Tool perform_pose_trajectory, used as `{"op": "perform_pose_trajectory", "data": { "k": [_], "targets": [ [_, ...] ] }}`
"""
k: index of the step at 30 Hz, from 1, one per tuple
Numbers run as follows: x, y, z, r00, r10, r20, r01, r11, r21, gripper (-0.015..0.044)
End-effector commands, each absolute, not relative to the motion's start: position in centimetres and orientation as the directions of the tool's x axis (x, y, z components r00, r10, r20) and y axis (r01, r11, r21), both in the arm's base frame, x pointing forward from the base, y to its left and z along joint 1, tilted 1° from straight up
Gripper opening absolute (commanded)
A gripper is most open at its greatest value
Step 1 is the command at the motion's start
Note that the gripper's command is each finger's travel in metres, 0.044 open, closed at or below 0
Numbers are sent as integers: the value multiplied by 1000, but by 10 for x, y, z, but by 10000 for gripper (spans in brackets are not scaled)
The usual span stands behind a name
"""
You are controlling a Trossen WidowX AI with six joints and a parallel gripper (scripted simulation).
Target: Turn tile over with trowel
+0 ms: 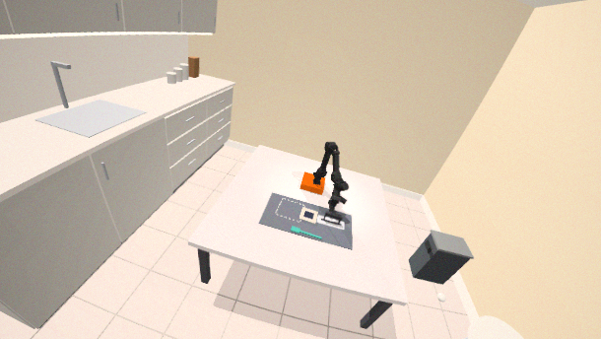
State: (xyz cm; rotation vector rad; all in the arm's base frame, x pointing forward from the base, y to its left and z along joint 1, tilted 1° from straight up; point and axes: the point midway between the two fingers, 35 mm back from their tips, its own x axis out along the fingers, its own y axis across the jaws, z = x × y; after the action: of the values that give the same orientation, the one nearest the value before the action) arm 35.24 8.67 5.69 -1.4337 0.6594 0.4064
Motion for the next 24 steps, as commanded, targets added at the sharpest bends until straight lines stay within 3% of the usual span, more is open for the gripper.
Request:
{"op": "perform_pose_trajectory", "data": {
  "k": [1,24],
  "targets": [
    [359,87,54,762,-123,-636,-626,112,-772,300],
    [387,83,32,765,-127,-632,-621,114,-775,300]
  ]
}}
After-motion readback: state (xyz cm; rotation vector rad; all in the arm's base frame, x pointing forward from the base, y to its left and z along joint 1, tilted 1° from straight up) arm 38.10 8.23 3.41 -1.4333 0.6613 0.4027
